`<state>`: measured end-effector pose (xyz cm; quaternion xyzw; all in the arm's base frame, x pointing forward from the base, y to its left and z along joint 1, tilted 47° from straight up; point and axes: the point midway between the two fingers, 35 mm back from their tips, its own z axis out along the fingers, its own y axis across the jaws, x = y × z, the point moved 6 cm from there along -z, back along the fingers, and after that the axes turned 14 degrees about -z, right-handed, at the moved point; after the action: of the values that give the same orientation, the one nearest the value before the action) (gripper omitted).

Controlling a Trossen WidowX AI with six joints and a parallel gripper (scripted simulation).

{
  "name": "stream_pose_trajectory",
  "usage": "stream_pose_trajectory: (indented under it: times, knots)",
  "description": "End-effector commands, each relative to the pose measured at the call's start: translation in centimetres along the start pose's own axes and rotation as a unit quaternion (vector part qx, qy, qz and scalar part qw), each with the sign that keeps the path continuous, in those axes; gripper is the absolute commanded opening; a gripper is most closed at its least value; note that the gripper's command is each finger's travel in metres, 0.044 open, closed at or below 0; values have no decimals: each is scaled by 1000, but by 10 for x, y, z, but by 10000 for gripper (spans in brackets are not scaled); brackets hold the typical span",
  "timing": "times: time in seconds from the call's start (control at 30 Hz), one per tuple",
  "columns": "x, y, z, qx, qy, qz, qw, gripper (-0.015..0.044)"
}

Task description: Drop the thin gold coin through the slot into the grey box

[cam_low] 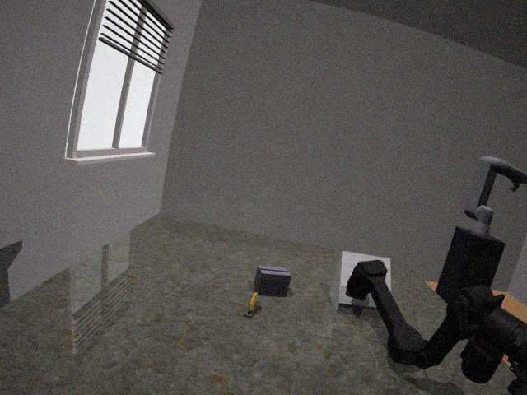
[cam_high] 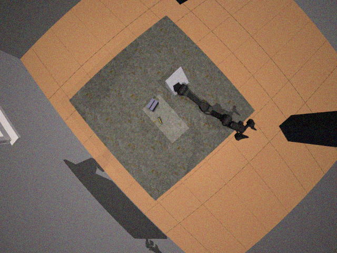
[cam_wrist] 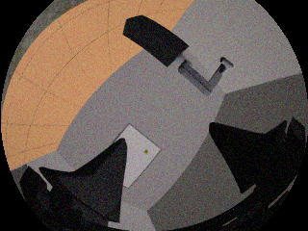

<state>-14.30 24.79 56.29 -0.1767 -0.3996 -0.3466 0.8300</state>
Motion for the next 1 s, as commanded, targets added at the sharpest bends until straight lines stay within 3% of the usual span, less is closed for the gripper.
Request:
stream_pose_trajectory:
  times: [0.0, 0.1, 0.27, 0.63, 0.97]
  knots:
    - [1, -1, 0, 0, 2, -1, 1000, 374]
    - [18, -8, -4, 5, 33, -17, 999, 295]
    - [78, -33, -24, 12, 151, -69, 986, 164]
    - [204, -69, -113, -35, 412, -146, 899, 161]
    - [255, -70, -184, -80, 544, -118, 827, 161]
